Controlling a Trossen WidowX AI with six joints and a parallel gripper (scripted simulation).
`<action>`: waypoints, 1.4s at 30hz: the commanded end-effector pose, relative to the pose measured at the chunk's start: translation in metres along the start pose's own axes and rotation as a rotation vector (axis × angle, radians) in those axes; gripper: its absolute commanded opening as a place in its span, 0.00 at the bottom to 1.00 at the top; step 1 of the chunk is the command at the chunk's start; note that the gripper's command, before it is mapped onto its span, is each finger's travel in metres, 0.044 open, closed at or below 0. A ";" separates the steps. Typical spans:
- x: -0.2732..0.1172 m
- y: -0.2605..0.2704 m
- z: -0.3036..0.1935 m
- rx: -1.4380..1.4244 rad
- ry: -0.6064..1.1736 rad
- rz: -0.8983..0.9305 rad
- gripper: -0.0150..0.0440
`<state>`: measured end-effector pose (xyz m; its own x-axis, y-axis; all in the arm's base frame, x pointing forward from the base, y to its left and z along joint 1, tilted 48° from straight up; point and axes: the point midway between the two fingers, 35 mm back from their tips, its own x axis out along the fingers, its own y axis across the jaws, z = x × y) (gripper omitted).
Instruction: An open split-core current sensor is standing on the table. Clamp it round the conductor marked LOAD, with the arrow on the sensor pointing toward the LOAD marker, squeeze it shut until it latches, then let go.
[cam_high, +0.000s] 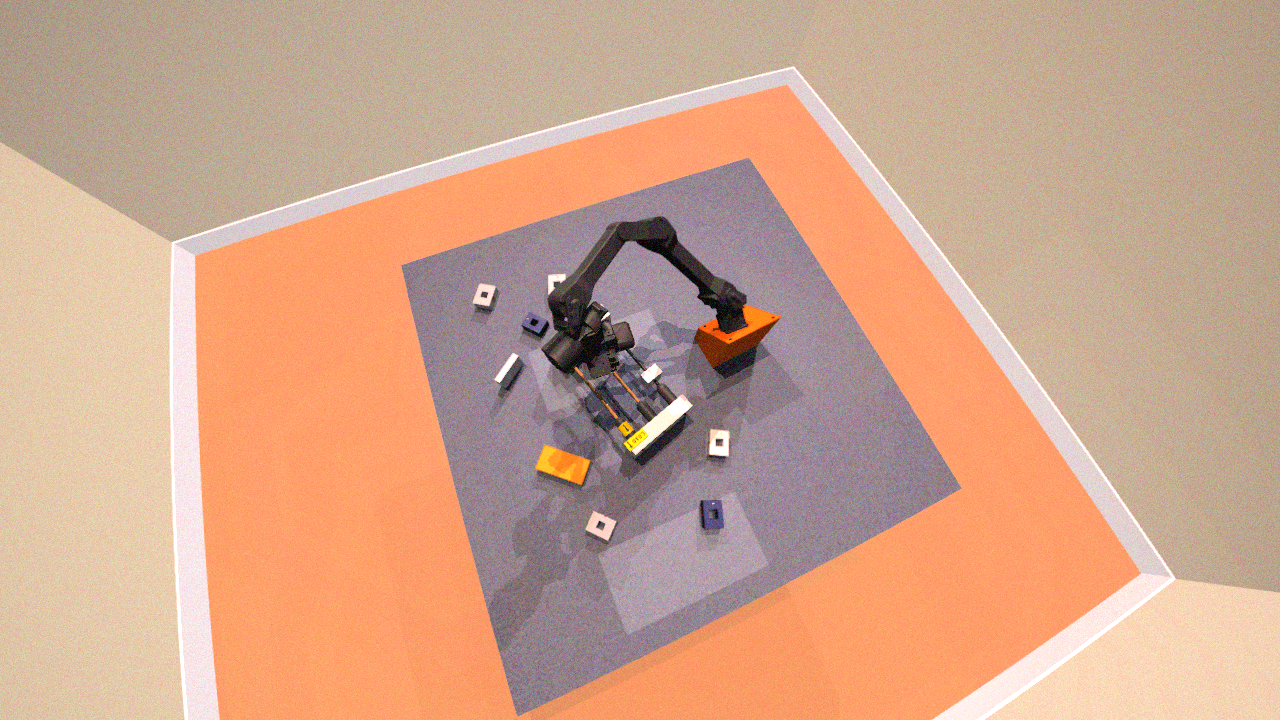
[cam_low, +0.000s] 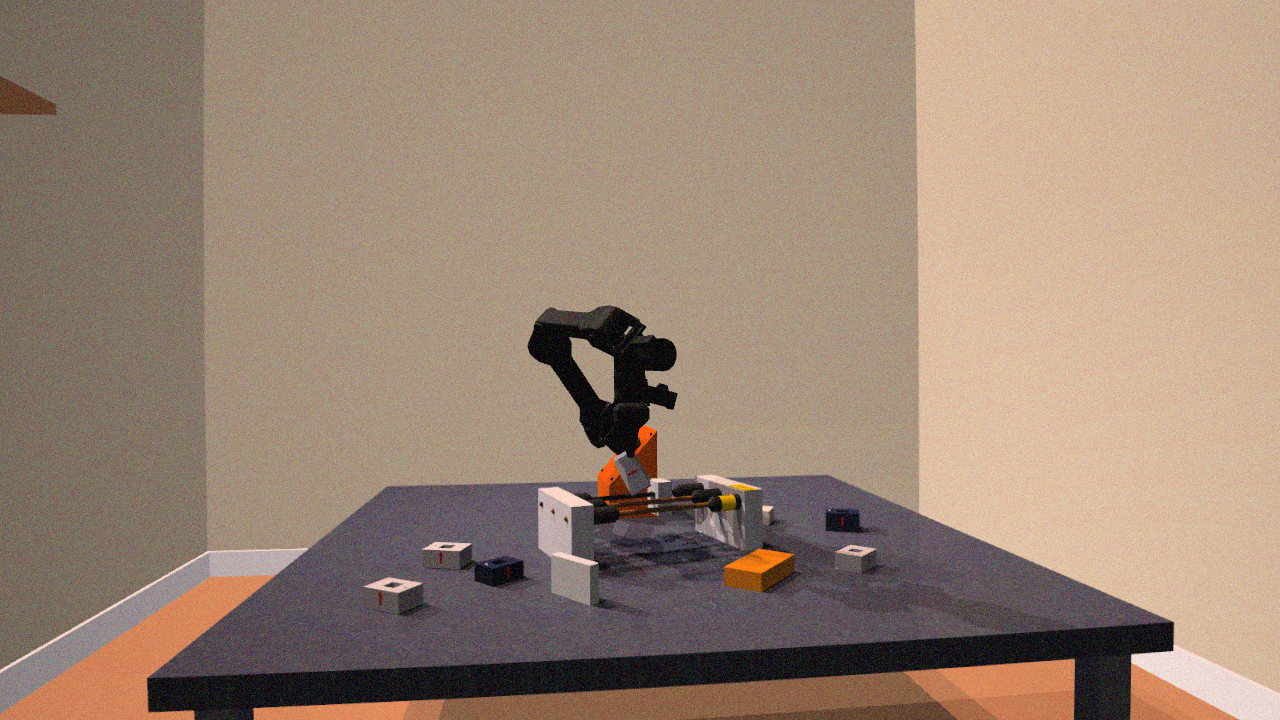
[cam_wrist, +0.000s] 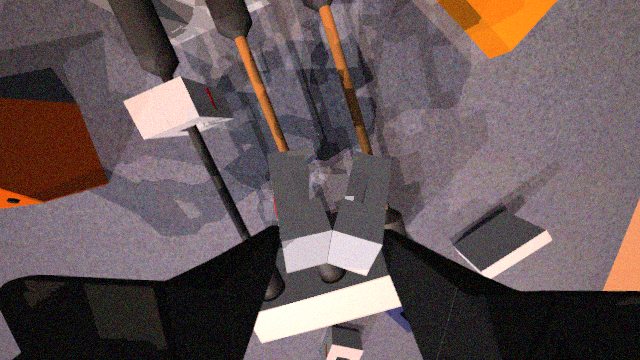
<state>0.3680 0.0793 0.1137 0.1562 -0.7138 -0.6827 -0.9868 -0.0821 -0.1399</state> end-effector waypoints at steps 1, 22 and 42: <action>0.002 -0.014 0.006 -0.117 0.001 -0.007 0.25; 0.026 -0.042 0.021 -0.377 0.003 -0.009 0.25; 0.059 -0.042 0.020 -0.376 0.004 -0.009 0.25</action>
<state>0.4195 0.0579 0.0683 0.1638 -0.7121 -0.6827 -0.9350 -0.3328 0.1228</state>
